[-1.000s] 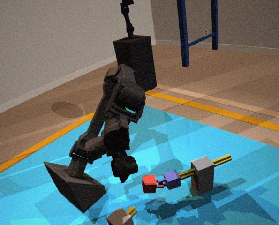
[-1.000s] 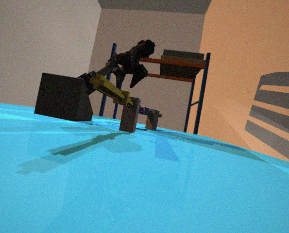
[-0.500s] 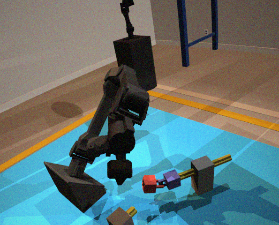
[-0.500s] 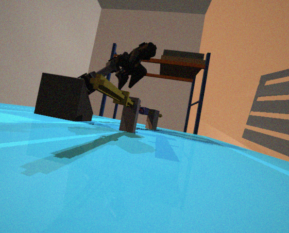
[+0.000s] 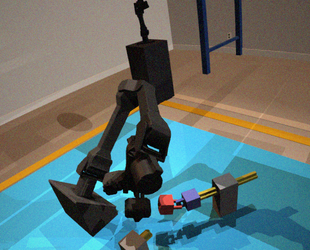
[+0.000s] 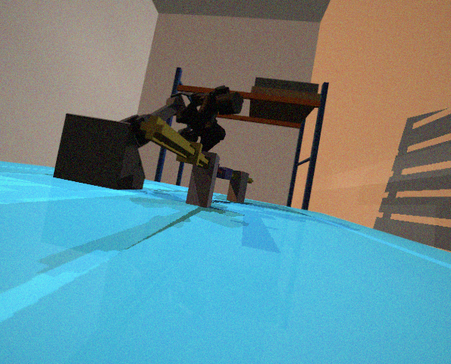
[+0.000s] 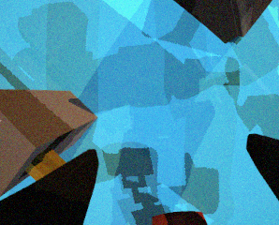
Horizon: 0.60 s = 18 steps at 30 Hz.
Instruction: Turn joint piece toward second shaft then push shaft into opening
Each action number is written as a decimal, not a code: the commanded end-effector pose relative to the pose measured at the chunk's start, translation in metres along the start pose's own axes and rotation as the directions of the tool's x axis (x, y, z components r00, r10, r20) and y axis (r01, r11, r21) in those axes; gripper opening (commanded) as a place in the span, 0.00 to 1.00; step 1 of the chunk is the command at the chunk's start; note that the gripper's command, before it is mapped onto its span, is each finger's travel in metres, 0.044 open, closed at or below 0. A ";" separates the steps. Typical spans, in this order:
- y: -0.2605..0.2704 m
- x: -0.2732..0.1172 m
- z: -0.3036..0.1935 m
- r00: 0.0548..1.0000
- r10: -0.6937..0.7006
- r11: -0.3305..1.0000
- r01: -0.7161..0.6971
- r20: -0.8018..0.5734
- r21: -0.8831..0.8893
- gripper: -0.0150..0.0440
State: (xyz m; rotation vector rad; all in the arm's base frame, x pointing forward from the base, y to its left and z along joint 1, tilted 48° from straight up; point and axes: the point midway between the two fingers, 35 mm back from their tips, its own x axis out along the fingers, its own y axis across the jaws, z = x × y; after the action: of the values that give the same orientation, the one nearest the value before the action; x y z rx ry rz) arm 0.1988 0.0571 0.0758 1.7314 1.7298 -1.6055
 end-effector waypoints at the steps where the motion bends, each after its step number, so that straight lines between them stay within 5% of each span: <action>1: -0.003 0.014 -0.004 1.000 0.003 1.000 -0.003 -0.008 -0.001 1.00; 18: -0.003 0.002 -0.061 1.000 0.005 1.000 -0.005 -0.009 -0.003 1.00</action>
State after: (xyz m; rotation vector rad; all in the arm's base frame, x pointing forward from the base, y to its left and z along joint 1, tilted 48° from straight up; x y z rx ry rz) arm 0.2212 0.0955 0.0930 1.7460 1.7201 -1.5779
